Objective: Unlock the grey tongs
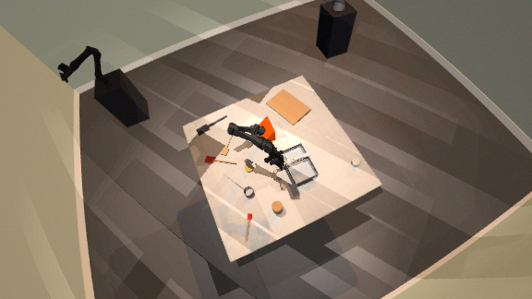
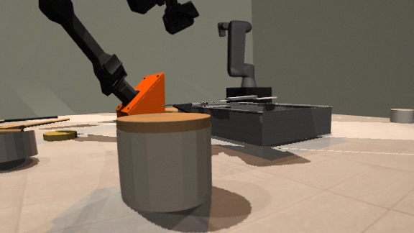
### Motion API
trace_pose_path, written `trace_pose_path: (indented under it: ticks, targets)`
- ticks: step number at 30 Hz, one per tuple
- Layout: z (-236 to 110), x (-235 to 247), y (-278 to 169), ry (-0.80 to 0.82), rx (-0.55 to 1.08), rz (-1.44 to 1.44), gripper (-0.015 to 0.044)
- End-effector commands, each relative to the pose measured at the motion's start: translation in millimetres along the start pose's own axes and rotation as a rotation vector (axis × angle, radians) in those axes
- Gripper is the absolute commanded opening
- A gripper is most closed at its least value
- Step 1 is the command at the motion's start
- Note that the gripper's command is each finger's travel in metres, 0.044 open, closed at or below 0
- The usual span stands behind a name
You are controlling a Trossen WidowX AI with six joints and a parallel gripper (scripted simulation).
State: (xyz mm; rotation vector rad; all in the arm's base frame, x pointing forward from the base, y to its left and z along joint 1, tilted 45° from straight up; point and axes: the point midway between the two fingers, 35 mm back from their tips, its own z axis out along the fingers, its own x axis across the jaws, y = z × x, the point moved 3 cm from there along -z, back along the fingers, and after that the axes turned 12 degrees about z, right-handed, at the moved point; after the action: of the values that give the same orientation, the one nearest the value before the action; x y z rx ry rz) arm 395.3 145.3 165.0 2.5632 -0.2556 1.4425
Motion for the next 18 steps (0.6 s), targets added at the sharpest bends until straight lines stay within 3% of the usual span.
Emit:
trace_pose_path:
  ticks: [1, 9, 18]
  targets:
    - [14, -66, -2, -0.131, -0.107, -0.11, 0.026]
    - [17, -183, 16, -0.306, -0.345, -0.4, 0.026]
    - [16, -190, 20, -0.314, -0.365, -0.429, 0.026]
